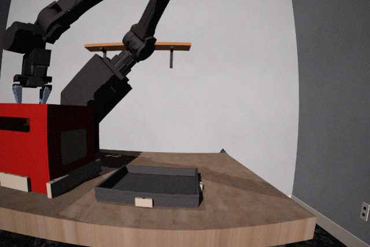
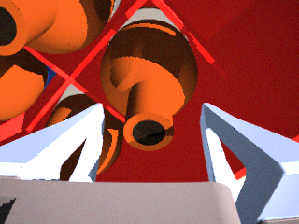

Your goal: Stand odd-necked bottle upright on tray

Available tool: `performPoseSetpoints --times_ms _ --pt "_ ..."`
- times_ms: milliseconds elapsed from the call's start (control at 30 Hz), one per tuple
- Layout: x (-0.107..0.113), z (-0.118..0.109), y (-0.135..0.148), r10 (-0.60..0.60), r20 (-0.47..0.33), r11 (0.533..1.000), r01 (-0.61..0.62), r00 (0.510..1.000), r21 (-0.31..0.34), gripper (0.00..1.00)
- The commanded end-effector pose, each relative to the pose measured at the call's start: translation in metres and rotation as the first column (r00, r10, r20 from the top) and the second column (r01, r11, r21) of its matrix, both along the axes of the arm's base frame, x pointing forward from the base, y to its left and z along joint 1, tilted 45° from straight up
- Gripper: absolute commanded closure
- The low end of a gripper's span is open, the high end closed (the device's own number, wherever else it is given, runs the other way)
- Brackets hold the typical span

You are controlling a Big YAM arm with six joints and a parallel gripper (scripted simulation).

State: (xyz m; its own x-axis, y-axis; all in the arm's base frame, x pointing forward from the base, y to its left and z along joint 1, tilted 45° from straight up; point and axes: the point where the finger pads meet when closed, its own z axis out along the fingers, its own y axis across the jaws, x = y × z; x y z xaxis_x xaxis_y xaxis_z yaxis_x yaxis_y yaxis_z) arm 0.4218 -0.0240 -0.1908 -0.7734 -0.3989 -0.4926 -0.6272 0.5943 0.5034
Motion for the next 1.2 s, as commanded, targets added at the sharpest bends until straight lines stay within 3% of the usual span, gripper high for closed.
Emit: performPoseSetpoints --times_ms 0,867,900,1167 --pt "-0.0040 -0.0106 0.0096 0.010 -0.013 1.000 -0.010 1.000 0.007 0.39" --pt "-0.0040 -0.0106 0.0096 0.010 -0.013 1.000 -0.010 1.000 0.007 0.39" --pt "-0.0040 -0.0106 0.0096 0.010 -0.013 1.000 -0.010 1.000 0.007 1.00" --pt "-0.0038 -0.0107 0.0081 0.010 -0.010 1.000 -0.010 1.000 0.005 1.00"
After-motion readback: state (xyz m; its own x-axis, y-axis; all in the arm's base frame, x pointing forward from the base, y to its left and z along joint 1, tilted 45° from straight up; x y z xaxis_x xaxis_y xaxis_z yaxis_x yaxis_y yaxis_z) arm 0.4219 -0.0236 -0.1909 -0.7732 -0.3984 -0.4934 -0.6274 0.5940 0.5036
